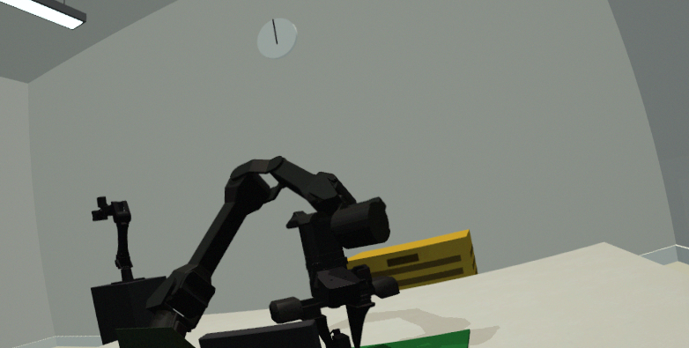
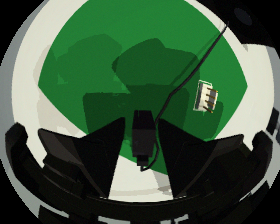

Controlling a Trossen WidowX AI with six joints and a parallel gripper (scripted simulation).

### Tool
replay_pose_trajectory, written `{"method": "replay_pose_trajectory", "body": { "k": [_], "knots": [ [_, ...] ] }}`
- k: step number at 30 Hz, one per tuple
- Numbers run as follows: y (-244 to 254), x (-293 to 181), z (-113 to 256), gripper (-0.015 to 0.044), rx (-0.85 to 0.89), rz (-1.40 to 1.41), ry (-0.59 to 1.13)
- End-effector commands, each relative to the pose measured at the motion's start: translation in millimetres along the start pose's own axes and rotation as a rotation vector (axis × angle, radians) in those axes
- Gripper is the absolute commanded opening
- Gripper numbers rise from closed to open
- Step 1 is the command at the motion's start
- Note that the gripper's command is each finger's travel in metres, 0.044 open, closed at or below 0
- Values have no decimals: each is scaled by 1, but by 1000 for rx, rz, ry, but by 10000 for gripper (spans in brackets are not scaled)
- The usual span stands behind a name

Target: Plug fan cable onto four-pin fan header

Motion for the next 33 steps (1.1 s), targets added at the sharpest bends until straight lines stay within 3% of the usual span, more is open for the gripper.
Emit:
{"method": "replay_pose_trajectory", "body": {
  "k": [1, 10, 12, 16, 23, 33],
  "knots": [
    [0, 0, 0, 98, 0, 1, 0],
    [0, 0, 0, 38, 0, 1, 0],
    [1, 1, 11, 0, -1, -1, 0],
    [0, 1, 50, 0, -2, -8, 4],
    [-1, 3, 49, 0, -2, 15, 4],
    [-8, 8, 49, 0, -2, 354, 3]
  ]
}}
Point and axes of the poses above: the point midway between the two fingers, 35 mm back from their tips, its own z axis back along the fingers, its own y axis across the jaws, x = y × z, the point moved 1 cm from there along z, back along the fingers, and after that the axes turned 11 degrees about -z, right-handed, at the moved point
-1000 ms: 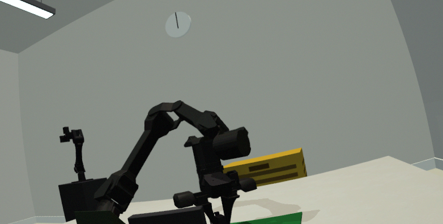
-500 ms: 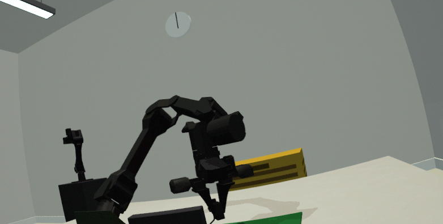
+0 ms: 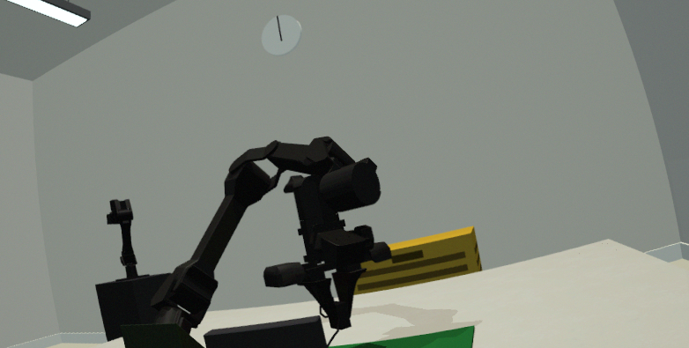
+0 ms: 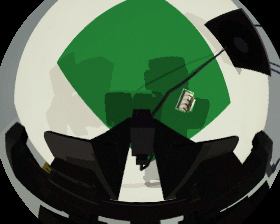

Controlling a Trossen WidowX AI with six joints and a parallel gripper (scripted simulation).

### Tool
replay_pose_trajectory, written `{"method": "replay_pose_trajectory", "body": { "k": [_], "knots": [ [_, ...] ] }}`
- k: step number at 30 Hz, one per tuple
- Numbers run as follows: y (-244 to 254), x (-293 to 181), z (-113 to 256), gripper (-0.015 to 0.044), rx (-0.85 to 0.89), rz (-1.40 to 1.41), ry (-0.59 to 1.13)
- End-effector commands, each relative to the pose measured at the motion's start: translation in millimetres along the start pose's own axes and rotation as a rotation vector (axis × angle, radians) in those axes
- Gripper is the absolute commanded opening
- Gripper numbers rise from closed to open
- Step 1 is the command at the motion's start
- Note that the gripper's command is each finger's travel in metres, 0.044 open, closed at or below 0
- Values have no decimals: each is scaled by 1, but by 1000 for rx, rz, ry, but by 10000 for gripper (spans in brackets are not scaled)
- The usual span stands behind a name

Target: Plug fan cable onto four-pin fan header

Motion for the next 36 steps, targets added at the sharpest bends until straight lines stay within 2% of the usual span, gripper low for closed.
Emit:
{"method": "replay_pose_trajectory", "body": {
  "k": [1, 36],
  "knots": [
    [-5, 2, 0, 0, -5, 160, 1],
    [-34, 14, 0, 0, -8, 1370, 3]
  ]
}}
Point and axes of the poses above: the point midway between the two fingers, 35 mm back from their tips, its own z axis back along the fingers, its own y axis across the jaws, x = y × z, the point moved 1 cm from there along z, back along the fingers, and after that the axes turned 11 degrees about -z, right-handed, at the moved point
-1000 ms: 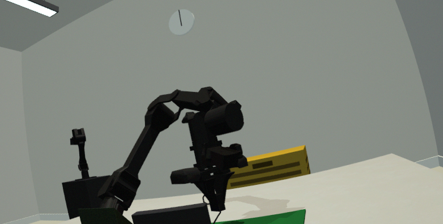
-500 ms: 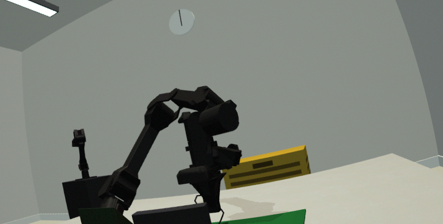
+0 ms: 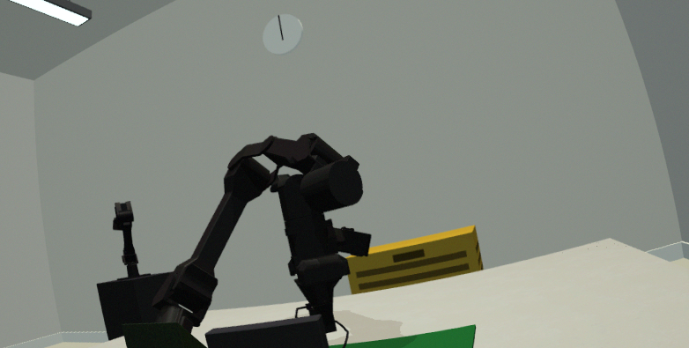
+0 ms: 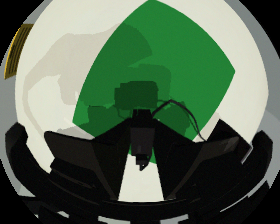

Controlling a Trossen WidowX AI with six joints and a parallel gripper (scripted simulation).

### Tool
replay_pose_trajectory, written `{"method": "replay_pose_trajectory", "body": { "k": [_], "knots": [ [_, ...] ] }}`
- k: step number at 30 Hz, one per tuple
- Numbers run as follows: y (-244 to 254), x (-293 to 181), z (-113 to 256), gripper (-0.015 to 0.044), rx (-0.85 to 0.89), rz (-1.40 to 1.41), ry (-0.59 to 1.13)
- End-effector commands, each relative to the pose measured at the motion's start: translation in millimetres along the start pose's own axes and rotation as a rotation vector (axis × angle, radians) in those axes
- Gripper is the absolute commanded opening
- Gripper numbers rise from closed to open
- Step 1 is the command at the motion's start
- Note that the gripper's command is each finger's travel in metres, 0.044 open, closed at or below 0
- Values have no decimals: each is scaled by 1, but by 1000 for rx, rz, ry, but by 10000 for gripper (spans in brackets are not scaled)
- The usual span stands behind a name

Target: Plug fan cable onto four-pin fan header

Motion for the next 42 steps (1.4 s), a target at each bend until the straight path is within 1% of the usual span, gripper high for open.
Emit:
{"method": "replay_pose_trajectory", "body": {
  "k": [1, 42],
  "knots": [
    [-4, -6, -2, 0, 3, 166, 7],
    [-23, -35, -3, 0, 11, 1585, 2]
  ]
}}
Point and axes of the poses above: the point midway between the two fingers, 35 mm back from their tips, its own z axis back along the fingers, its own y axis across the jaws, x = y × z, the point moved 1 cm from there along z, back along the fingers, and after that the axes turned 11 degrees about -z, right-handed, at the moved point
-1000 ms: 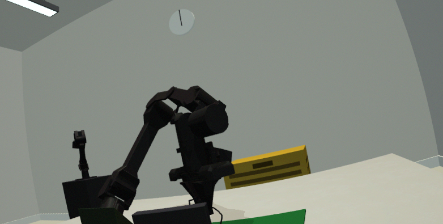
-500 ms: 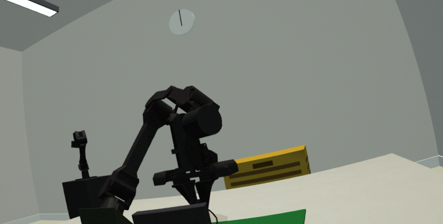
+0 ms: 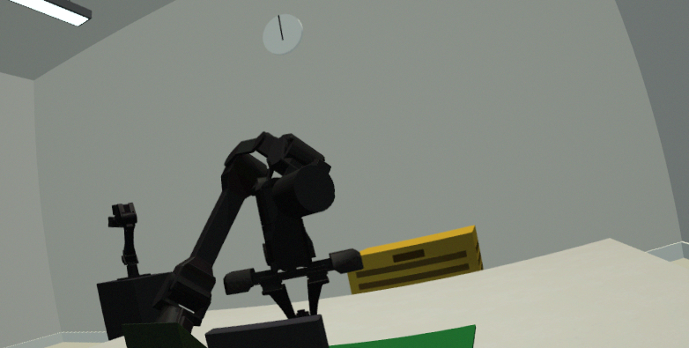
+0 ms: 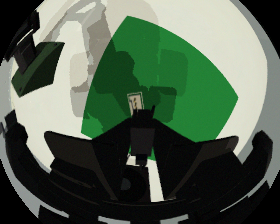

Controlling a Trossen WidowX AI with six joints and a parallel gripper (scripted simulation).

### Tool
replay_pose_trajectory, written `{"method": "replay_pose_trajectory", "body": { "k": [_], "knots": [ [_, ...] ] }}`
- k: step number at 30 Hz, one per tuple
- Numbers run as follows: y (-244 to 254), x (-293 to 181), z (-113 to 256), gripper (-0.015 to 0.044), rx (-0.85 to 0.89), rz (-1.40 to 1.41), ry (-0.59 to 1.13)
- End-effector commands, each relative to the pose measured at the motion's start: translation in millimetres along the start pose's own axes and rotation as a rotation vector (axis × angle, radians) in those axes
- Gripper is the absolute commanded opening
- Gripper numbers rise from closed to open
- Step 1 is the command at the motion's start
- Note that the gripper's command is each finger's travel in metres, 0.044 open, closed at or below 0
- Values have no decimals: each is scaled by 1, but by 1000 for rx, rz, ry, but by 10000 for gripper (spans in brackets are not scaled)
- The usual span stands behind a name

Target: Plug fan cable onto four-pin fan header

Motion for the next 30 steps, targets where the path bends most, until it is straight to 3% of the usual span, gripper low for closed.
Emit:
{"method": "replay_pose_trajectory", "body": {
  "k": [1, 30],
  "knots": [
    [6, -3, -3, 0, 7, 143, -4],
    [10, 2, -1, 0, 7, 188, -5]
  ]
}}
Point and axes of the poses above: the point midway between the two fingers, 35 mm back from their tips, its own z axis back along the fingers, its own y axis across the jaws, x = y × z, the point moved 1 cm from there along z, back along the fingers, and after that the axes turned 11 degrees about -z, right-handed, at the moved point
